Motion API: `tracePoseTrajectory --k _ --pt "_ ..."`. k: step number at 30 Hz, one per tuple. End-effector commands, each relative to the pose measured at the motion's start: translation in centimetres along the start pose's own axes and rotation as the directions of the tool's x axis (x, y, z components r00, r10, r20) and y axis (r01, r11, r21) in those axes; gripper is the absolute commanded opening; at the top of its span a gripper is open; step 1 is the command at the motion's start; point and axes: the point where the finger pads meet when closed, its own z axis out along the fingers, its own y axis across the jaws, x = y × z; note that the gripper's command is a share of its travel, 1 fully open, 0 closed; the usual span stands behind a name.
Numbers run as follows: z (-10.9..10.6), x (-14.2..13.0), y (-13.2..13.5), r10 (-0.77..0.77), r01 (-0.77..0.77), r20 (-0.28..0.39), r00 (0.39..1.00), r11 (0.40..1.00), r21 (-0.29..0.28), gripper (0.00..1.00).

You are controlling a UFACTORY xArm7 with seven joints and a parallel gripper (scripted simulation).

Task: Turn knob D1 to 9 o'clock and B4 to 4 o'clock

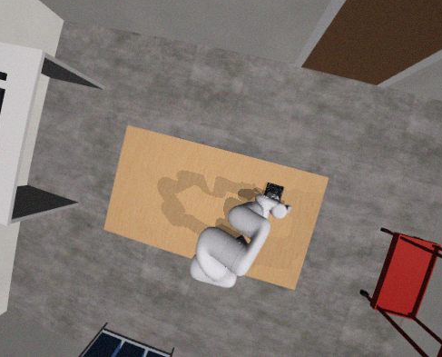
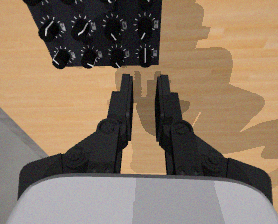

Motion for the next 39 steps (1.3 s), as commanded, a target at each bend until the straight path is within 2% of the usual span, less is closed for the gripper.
tracePoseTrajectory --k 1,23,39 --pt "0.3 0.1 -0.1 0.001 -0.001 -0.001 1.000 1.000 0.004 0.19" --pt "2.8 0.1 -0.1 0.001 -0.001 -0.001 1.000 1.000 0.003 0.19" --pt "3.1 0.1 0.0 0.001 -0.001 -0.001 1.000 1.000 0.003 0.19"
